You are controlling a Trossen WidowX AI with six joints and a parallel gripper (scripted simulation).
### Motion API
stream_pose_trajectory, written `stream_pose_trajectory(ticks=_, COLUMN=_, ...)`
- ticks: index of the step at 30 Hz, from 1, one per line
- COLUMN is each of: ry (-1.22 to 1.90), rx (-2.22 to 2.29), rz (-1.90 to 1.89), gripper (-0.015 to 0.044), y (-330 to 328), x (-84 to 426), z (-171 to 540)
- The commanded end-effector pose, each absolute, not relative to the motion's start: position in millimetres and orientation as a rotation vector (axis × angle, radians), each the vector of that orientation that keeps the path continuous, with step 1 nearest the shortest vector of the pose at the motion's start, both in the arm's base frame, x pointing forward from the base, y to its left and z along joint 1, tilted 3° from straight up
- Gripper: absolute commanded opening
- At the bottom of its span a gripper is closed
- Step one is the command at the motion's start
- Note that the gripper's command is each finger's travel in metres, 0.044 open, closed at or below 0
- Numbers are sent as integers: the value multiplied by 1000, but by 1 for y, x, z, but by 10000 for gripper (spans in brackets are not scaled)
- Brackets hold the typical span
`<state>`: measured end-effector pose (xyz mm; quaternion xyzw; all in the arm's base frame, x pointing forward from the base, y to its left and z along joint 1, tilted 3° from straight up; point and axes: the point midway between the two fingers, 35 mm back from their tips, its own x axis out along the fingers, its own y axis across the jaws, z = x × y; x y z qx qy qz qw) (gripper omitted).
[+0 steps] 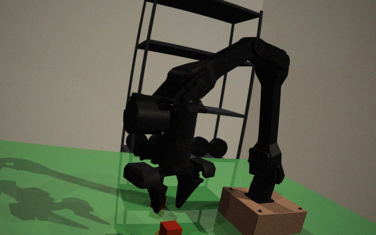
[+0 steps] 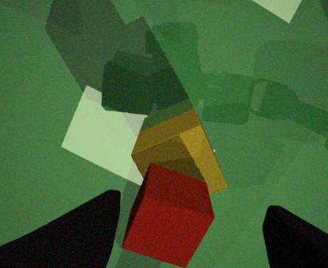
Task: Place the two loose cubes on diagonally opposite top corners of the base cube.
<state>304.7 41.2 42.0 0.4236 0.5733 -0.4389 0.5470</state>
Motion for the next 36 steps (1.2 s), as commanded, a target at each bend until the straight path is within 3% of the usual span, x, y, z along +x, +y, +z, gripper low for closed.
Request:
stream_pose_trajectory(ticks=1, ry=1417, rx=876, rz=-907, gripper=265, y=24, x=304, z=46)
stream_pose_trajectory(ticks=36, ry=1594, rx=-254, rz=254, gripper=265, y=-109, x=266, z=70)
